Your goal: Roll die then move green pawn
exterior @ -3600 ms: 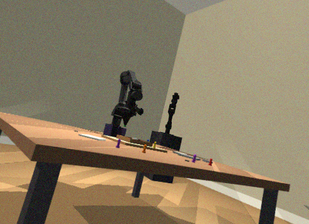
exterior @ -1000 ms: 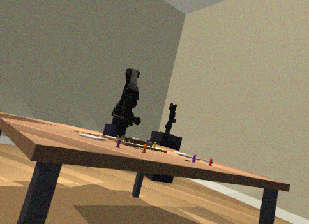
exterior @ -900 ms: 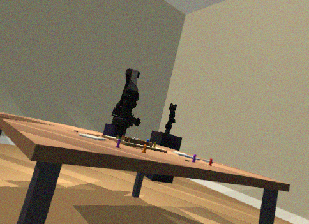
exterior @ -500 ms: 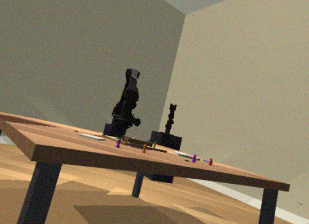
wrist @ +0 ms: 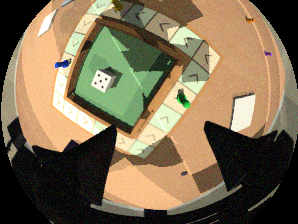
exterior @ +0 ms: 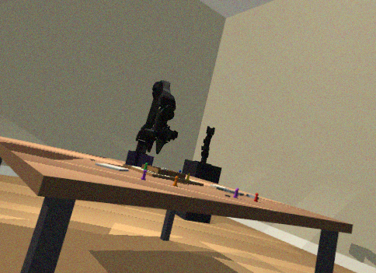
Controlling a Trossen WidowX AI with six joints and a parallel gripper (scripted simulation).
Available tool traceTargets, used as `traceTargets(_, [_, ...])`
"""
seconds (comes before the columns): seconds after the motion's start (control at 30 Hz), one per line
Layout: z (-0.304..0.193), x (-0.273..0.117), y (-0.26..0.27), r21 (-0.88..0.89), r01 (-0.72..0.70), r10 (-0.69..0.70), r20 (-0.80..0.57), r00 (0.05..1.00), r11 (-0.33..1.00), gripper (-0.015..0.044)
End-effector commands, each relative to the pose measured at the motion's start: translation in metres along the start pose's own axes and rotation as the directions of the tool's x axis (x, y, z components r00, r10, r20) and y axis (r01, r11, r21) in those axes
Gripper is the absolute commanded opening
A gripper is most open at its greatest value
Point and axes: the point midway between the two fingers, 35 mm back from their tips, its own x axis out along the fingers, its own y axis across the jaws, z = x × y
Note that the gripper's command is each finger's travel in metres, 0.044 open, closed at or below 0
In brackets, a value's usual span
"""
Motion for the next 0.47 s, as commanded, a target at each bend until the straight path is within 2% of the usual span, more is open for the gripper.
traceTargets(0.0, [-0.005, -0.028, 0.041, 0.164, 0.012, -0.014, 0.011, 1.0, 0.986, 0.044])
traceTargets(0.27, [-0.043, -0.056, 0.124, 0.534, 0.002, -0.008, 0.009, 1.0, 0.846, 0.044])
traceTargets(0.3, [-0.02, -0.047, 0.086, 0.372, 0.005, -0.011, 0.013, 1.0, 0.928, 0.044])
traceTargets(0.43, [-0.02, -0.047, 0.086, 0.372, 0.005, -0.011, 0.013, 1.0, 0.928, 0.044])
